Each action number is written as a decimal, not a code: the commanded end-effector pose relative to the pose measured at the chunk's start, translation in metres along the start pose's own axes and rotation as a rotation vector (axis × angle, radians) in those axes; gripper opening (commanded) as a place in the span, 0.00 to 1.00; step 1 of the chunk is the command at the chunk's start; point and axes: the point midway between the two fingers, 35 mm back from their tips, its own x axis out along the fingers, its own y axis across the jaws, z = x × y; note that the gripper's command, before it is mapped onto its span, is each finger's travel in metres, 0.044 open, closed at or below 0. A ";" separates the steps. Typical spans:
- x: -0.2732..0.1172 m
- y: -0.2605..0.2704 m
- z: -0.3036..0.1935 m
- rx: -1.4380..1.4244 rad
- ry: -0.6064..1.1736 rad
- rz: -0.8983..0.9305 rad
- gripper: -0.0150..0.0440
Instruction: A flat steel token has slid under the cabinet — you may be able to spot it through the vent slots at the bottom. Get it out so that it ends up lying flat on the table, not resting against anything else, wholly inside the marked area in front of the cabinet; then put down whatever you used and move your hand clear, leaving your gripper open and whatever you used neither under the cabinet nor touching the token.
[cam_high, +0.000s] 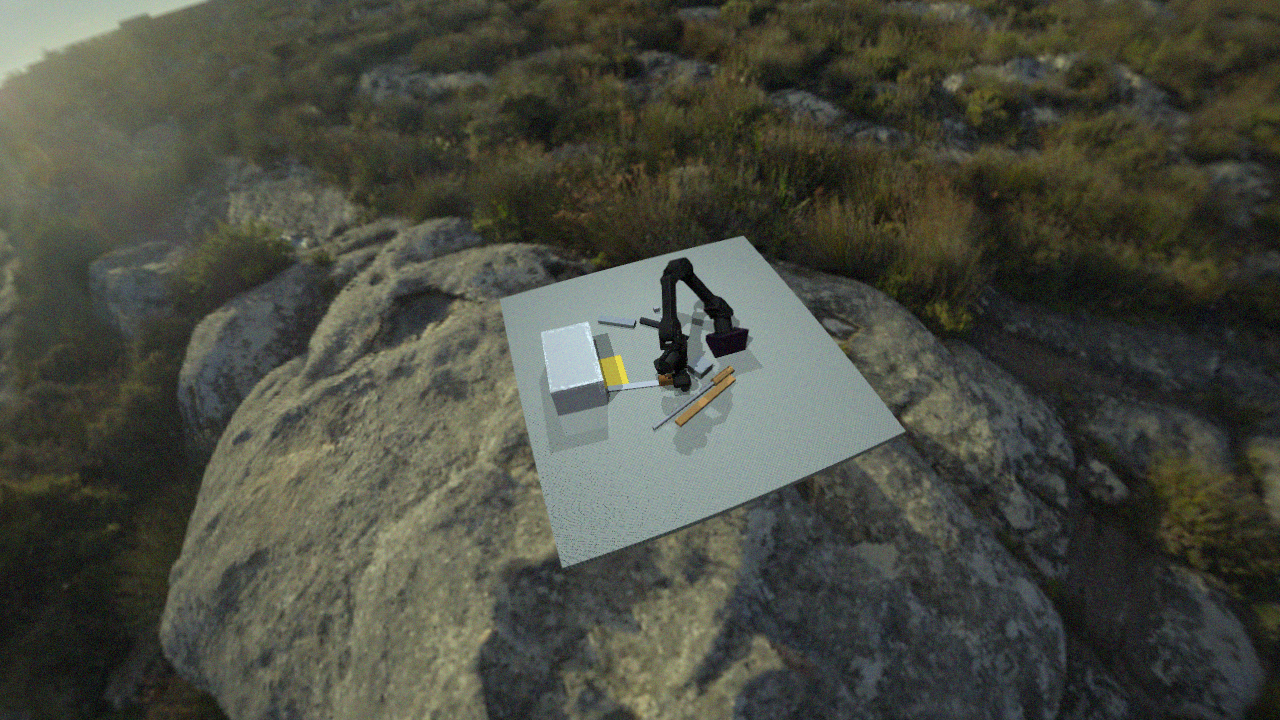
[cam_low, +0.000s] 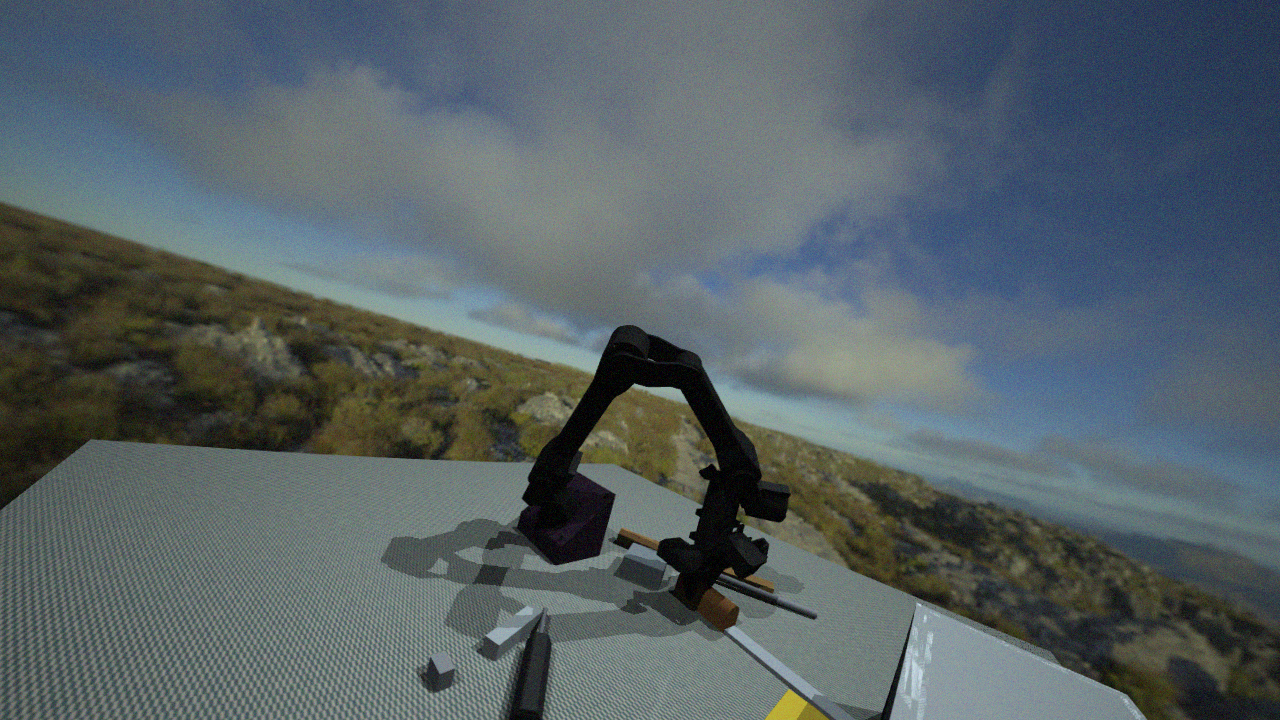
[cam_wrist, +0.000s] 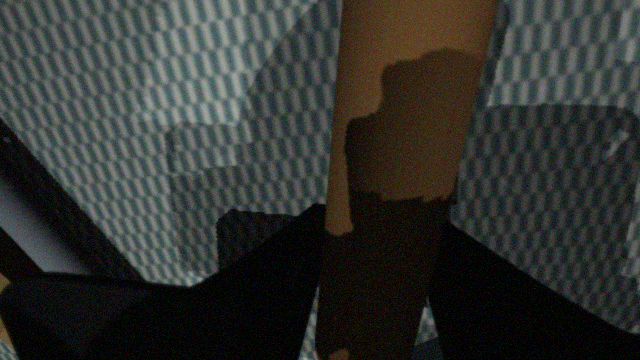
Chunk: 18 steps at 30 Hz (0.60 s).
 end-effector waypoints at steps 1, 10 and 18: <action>0.001 0.000 -0.010 -0.002 0.004 -0.003 0.25; -0.001 -0.002 -0.006 -0.018 0.001 -0.001 0.25; -0.002 -0.010 -0.008 -0.055 0.003 -0.003 0.25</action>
